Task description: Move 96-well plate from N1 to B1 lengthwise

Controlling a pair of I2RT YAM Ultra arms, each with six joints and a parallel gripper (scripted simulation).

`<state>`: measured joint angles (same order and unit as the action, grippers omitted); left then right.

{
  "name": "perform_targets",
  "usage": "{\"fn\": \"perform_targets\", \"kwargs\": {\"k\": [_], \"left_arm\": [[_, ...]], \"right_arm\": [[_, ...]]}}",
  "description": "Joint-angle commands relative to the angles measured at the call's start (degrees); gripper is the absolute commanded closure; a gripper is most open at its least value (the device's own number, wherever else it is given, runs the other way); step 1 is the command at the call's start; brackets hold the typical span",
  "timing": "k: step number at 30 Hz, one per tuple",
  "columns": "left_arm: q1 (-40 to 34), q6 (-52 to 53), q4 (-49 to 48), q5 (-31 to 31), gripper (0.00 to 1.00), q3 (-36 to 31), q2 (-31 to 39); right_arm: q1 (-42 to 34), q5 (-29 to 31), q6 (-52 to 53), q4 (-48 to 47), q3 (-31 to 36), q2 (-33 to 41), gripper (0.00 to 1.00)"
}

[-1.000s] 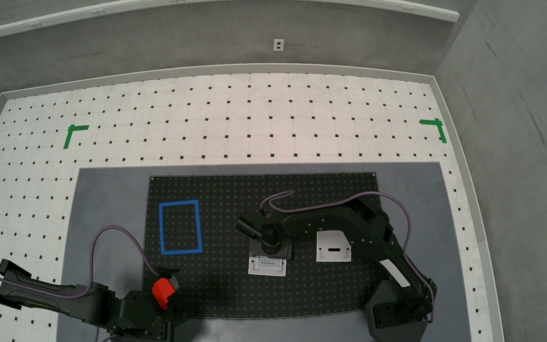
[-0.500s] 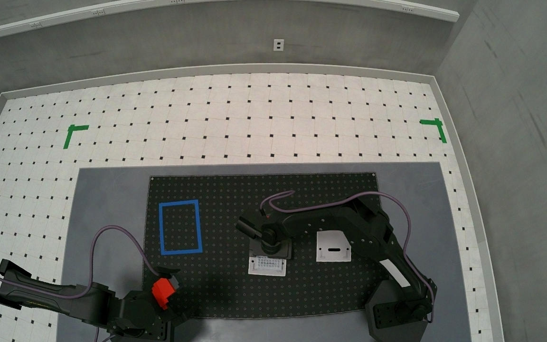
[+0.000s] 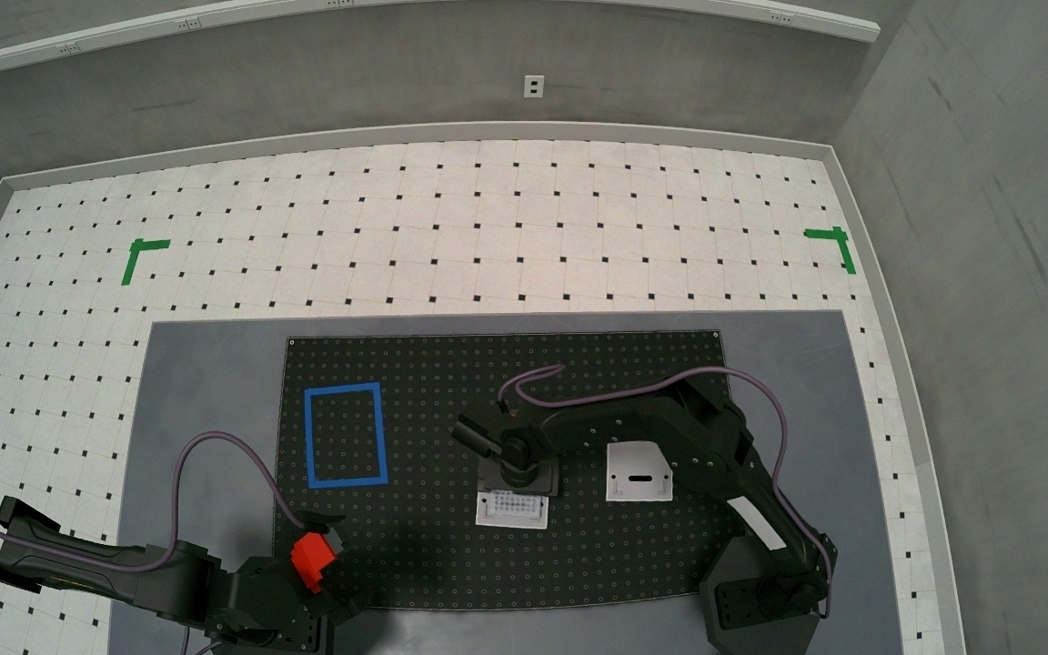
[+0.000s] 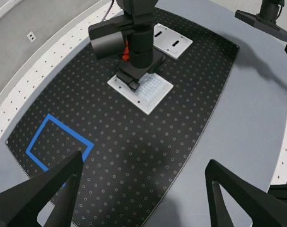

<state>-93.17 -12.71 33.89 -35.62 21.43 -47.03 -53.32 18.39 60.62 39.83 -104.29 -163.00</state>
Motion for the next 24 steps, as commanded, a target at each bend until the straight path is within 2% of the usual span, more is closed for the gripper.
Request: {"fn": "perform_targets", "kwargs": {"k": [1,16,24], "left_arm": [[-0.5,-0.4,0.7,-0.8,0.00,1.9,0.9],[-0.5,-0.4,0.7,-0.8,0.00,1.9,0.9],[-0.5,-0.4,0.7,-0.8,0.00,1.9,0.9]], "right_arm": [[0.5,-0.1,-1.0,-2.8,-1.7,-1.5,0.21],[1.0,-0.9,-1.3,-3.8,-1.0,-2.9,0.21],[0.4,-1.0,-0.6,-2.6,0.6,-0.7,0.21]]}}
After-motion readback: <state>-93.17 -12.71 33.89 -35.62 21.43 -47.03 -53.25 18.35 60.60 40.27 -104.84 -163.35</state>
